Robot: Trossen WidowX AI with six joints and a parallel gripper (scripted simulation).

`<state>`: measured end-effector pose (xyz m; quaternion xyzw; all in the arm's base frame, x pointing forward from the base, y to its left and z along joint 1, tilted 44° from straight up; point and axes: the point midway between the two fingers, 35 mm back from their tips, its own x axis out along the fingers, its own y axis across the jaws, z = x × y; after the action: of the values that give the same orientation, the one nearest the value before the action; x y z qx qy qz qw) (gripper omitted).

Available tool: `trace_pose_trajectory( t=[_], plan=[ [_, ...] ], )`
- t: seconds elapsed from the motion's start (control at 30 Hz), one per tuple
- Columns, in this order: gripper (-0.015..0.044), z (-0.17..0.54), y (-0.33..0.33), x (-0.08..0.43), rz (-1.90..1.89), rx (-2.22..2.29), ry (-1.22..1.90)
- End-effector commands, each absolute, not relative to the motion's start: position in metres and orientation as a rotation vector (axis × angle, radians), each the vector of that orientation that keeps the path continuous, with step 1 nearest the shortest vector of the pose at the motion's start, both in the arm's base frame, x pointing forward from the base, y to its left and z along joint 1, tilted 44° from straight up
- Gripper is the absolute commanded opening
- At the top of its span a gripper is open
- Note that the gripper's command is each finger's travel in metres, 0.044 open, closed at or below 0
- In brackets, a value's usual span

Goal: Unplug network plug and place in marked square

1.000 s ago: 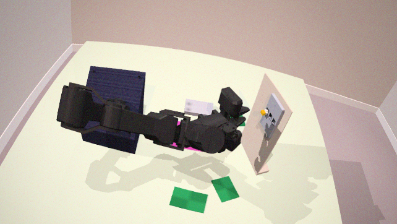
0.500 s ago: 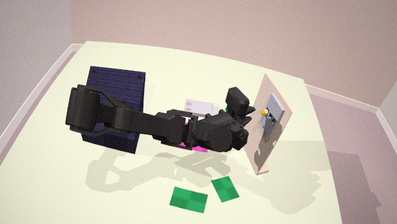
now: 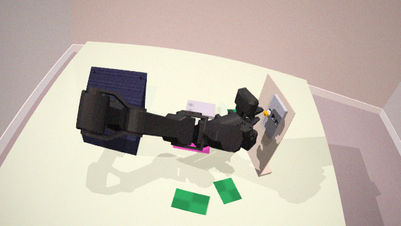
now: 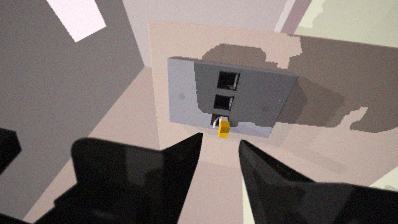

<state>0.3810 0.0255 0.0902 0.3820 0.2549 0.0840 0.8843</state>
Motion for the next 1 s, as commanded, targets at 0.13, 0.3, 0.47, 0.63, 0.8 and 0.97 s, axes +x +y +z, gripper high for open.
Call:
trace_pose_trajectory(
  t=[0.13,0.3,0.47,0.63,0.8,0.97],
  plan=[
    [0.0156,0.087,0.027,0.392,0.170,0.800,0.530],
    [0.0156,0.085,0.028,0.399,0.170,0.800,0.530],
    [0.0156,0.082,0.030,0.405,0.170,0.800,0.530],
    [0.0104,0.082,0.030,0.406,0.170,0.800,0.529],
    [0.0070,0.082,0.030,0.406,0.170,0.800,0.529],
    [0.0037,0.082,0.030,0.406,0.170,0.800,0.529]
  ],
)
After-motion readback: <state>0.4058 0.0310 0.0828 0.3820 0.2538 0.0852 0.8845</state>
